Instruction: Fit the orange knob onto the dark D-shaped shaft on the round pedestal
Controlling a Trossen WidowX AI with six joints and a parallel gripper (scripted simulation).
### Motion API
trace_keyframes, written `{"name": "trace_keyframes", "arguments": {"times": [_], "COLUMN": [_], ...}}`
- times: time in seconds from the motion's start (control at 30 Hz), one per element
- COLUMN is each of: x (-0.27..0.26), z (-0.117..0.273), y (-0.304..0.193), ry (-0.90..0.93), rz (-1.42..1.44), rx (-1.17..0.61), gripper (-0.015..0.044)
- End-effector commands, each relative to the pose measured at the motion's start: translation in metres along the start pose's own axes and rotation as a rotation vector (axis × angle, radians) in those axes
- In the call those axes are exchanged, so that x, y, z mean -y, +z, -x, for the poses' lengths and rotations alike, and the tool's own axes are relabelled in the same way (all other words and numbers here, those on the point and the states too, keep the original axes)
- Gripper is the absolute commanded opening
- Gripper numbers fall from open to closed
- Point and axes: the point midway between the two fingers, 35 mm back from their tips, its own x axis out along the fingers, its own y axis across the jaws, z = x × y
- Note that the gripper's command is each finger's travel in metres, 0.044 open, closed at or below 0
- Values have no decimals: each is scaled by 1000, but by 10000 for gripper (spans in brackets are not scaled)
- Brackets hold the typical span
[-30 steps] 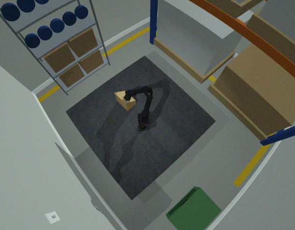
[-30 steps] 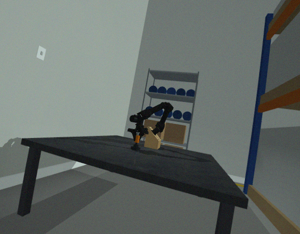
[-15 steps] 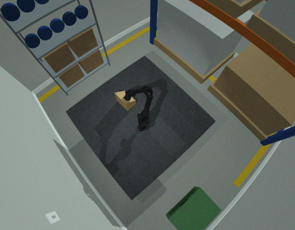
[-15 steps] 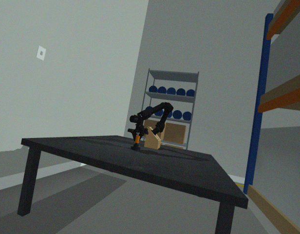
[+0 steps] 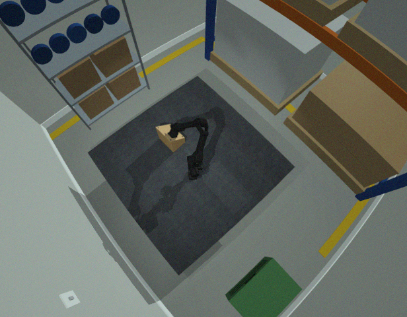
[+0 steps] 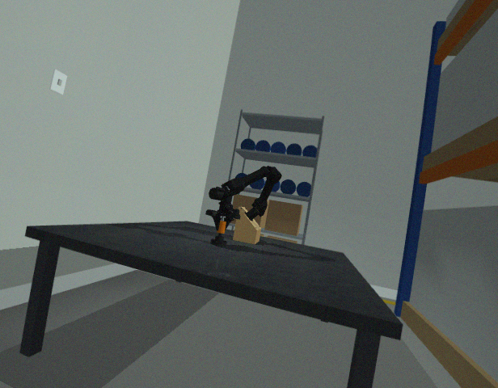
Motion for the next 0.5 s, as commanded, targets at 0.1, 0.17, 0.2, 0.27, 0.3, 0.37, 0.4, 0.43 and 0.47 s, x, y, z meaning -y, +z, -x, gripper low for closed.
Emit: {"name": "trace_keyframes", "arguments": {"times": [0.1,0.17,0.2,0.27,0.3,0.37,0.4,0.43,0.47], "x": [2,2,2,2,1,1,1,1,1], "z": [3,1,1,0,-1,-1,-1,-1,-1], "y": [1,1,1,0,0,0,0,0,0], "ry": [-4,-4,-4,-4,-4,-4,-4,-4,-4], "rz": [166,207,207,207,207,207,207,207,207], "rx": [2,2,2,2,2,2,2,2,2], "gripper": [0,0,0,0,0,0,0,0,0]}}
